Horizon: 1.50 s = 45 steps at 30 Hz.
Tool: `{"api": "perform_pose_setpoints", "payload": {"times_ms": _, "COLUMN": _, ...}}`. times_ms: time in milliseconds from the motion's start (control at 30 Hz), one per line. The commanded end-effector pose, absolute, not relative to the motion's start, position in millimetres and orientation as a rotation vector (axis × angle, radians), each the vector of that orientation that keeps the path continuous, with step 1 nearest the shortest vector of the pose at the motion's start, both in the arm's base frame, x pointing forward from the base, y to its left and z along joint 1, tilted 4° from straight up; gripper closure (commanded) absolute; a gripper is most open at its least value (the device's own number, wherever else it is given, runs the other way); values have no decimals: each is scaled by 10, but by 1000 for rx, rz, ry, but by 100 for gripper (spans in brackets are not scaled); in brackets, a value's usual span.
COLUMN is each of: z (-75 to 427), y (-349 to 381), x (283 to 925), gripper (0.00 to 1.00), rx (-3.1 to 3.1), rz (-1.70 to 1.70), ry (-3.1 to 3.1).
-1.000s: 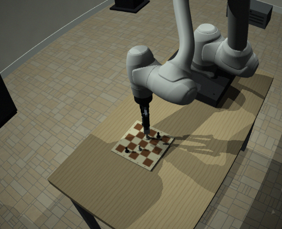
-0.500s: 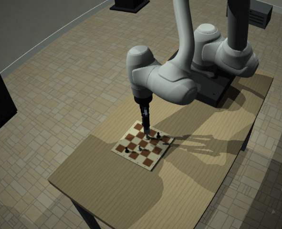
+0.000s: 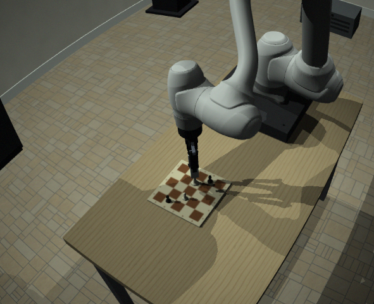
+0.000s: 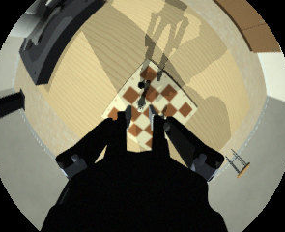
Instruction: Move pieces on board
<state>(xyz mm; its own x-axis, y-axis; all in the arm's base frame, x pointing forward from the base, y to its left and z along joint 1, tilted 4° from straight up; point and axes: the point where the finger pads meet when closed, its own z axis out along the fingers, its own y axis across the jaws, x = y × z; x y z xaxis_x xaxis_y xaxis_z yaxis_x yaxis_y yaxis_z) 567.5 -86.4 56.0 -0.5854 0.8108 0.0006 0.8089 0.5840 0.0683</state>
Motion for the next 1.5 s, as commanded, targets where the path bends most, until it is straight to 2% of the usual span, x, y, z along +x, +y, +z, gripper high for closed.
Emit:
{"api": "perform_pose_setpoints", "payload": {"times_ms": 0, "z": 561, "y": -863, "x": 5675, "gripper": 75, "rx": 1416, "rz": 95, "ry": 2768}}
{"api": "perform_pose_setpoints", "payload": {"times_ms": 900, "z": 187, "y": -848, "x": 5696, "gripper": 75, "rx": 1416, "rz": 95, "ry": 2768}}
{"api": "perform_pose_setpoints", "payload": {"times_ms": 1467, "z": 165, "y": -847, "x": 5697, "gripper": 75, "rx": 1416, "rz": 95, "ry": 2768}}
